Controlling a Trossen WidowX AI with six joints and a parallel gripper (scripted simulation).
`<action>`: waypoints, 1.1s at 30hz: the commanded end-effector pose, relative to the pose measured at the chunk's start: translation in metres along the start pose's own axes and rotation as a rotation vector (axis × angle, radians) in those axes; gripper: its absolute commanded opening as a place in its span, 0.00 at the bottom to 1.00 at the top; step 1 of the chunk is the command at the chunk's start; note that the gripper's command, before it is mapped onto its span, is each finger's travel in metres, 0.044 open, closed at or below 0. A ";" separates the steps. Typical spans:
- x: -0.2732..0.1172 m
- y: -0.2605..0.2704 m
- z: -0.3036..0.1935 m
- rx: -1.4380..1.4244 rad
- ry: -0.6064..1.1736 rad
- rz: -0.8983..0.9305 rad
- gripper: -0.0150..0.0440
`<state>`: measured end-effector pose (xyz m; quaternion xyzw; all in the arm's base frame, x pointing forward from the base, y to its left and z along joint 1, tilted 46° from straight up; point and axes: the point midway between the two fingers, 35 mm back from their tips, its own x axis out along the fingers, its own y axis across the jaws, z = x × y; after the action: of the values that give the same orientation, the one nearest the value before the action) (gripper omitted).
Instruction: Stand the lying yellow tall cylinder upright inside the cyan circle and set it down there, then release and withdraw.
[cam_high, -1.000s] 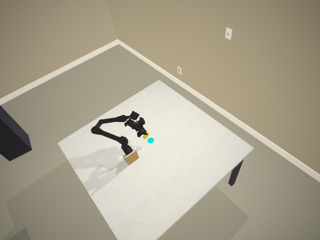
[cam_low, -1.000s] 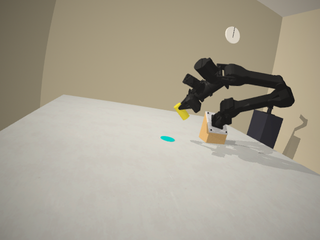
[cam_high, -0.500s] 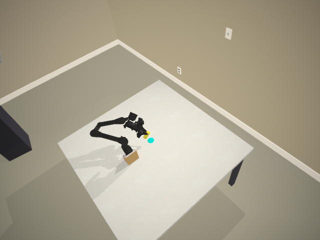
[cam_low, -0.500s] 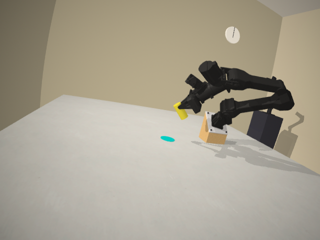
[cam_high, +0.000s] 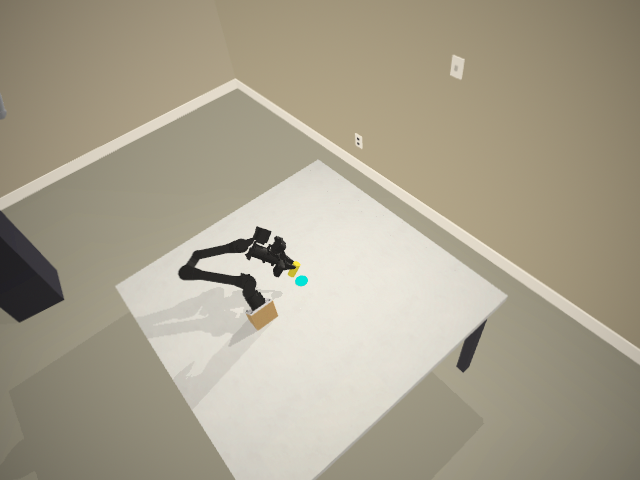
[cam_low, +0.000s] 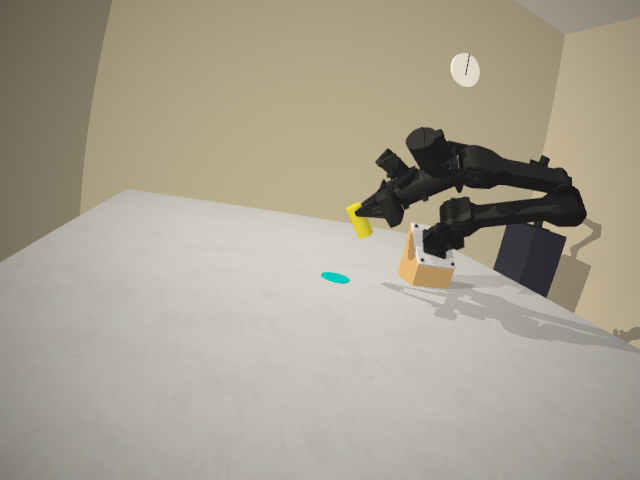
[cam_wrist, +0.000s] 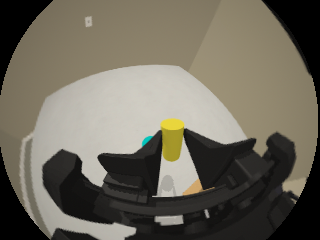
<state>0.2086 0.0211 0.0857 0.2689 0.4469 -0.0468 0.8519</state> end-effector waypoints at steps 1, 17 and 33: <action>0.000 -0.001 0.000 0.013 -0.039 0.007 0.43; -0.001 0.000 0.002 0.056 -0.143 0.042 0.43; -0.002 0.000 0.005 0.106 -0.245 0.089 0.43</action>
<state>0.2108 0.0197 0.0888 0.3181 0.3401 -0.0628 0.8827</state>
